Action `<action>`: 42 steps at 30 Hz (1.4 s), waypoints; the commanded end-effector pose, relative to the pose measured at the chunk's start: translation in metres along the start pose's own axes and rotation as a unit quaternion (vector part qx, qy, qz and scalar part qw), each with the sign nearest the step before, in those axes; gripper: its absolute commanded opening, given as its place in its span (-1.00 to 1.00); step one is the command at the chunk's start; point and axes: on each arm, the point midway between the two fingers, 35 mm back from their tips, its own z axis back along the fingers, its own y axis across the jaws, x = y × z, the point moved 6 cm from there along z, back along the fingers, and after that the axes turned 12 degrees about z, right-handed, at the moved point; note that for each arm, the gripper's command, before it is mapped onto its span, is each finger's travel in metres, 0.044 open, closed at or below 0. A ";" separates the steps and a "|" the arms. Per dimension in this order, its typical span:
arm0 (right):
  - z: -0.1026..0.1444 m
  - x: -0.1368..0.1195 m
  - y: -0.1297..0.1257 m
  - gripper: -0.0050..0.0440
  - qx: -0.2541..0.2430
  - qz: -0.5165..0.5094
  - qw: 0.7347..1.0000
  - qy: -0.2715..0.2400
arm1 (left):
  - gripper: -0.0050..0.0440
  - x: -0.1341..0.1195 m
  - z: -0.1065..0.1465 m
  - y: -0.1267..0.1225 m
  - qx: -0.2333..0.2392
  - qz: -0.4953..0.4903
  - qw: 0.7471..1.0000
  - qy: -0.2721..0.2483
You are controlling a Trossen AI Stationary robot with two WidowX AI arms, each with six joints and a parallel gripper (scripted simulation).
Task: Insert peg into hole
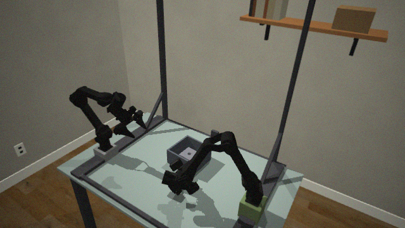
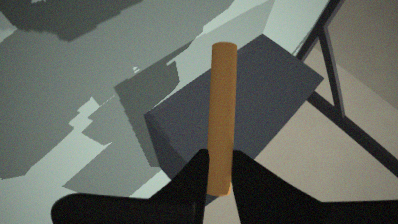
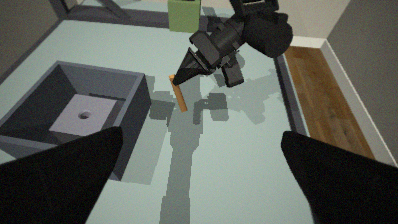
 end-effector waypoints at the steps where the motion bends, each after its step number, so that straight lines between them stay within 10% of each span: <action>1: 0.003 0.004 -0.001 1.00 -0.002 0.001 1.000 -0.008 | -0.69 -0.008 0.009 0.004 -0.037 0.062 0.997 -0.009; 22: 0.003 0.004 -0.001 1.00 -0.002 0.001 1.000 -0.008 | -0.69 -0.008 0.010 0.042 -0.086 0.360 0.928 -0.038; 42: 0.003 0.004 -0.001 1.00 -0.002 0.001 1.000 -0.008 | -0.69 -0.004 0.024 0.028 -0.233 0.580 0.780 -0.040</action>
